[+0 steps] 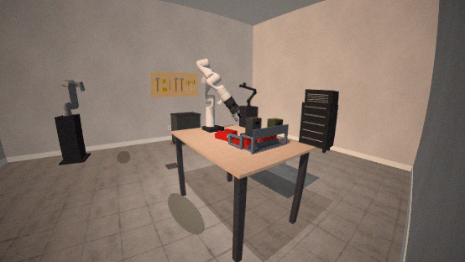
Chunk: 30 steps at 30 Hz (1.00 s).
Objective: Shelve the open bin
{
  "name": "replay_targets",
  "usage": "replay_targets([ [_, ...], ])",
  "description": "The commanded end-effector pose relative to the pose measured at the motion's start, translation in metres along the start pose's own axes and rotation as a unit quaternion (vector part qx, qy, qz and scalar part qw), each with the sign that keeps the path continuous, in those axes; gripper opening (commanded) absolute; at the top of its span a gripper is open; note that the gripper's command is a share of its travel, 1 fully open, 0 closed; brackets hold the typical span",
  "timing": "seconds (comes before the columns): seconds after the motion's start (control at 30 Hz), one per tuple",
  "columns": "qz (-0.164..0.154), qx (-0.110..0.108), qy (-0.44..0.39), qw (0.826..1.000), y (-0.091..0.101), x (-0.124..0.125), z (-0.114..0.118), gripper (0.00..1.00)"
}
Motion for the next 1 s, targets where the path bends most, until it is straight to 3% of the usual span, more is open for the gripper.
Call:
replay_targets([
  [0.0,0.016,0.002,0.007,1.000,-0.005,-0.001,0.014,1.00],
  [0.23,0.059,0.017,0.001,0.998,-0.015,0.012,0.032,1.00],
  [0.3,0.059,0.017,0.001,0.998,-0.015,0.012,0.032,1.00],
  [0.8,0.144,0.064,-0.008,0.988,-0.027,0.044,0.069,1.00],
  [0.97,0.158,0.074,-0.010,0.985,-0.027,0.050,0.075,1.00],
])
Point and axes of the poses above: the point where the finger pads meet when closed, its own y axis back along the fingers, its own z axis across the jaws, x = y × z, the point moved 6 cm from there along y, back along the fingers, and after that the axes turned 13 degrees about y, right-handed, at the moved point
